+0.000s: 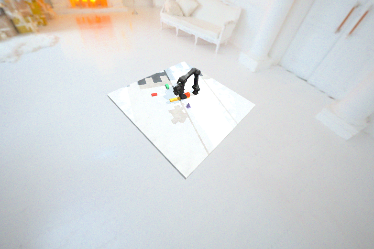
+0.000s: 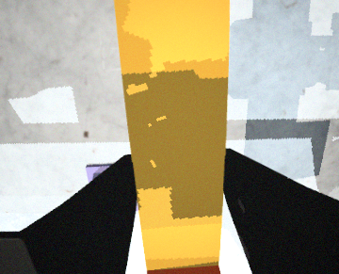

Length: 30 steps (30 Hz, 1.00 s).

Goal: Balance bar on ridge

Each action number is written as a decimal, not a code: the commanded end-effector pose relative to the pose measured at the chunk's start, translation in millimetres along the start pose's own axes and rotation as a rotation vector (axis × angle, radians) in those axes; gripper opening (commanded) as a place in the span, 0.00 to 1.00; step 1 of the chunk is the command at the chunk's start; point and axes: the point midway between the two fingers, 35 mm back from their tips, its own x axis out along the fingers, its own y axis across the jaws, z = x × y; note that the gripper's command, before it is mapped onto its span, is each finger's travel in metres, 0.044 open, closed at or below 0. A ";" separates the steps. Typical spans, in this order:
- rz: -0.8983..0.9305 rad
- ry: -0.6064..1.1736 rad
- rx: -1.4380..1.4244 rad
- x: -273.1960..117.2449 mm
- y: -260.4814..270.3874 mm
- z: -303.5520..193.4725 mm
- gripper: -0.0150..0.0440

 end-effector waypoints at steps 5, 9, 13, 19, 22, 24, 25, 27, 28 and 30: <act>0.002 -0.004 0.002 -1.0 22.9 -23.3 0.25; 0.003 -0.003 0.002 -0.8 33.1 -35.4 0.25; 0.004 -0.002 0.002 -0.7 42.5 -47.8 0.25; 0.005 0.000 0.002 -0.3 53.8 -64.9 0.25; 0.005 0.000 0.002 0.5 54.2 -65.3 0.25; 0.005 0.000 0.002 2.3 54.4 -65.4 0.25; 0.006 0.000 0.002 3.6 54.6 -65.4 0.25; 0.006 0.000 0.002 6.7 55.0 -65.6 0.25; 0.006 0.000 0.002 8.3 55.2 -65.7 0.25; 0.006 0.000 0.002 11.5 55.7 -66.0 0.25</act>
